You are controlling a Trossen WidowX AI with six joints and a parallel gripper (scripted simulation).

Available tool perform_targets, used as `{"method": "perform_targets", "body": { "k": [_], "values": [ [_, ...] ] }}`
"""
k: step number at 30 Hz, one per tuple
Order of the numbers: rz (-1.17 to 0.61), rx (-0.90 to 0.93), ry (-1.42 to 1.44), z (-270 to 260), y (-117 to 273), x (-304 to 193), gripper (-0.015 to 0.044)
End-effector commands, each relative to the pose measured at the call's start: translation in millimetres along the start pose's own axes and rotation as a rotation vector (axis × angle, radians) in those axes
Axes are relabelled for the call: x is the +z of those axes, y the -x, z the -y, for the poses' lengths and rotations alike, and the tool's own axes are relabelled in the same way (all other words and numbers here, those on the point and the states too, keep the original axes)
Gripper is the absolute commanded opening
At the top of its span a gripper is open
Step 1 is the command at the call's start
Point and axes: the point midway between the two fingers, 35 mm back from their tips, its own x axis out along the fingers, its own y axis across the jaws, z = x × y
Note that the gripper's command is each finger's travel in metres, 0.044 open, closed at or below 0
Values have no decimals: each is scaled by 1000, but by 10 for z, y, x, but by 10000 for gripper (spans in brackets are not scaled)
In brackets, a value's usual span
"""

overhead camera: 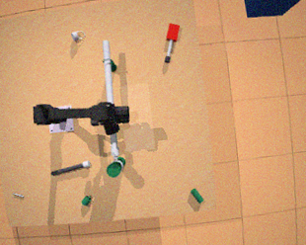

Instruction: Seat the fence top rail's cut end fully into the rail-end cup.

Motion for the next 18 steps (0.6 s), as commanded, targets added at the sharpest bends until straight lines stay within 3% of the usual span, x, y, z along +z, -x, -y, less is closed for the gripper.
{"method": "perform_targets", "body": {
  "k": [1,18],
  "values": [
    [1,4,-1,-1,8,2,0],
    [1,4,-1,0,7,72,0]
  ]
}}
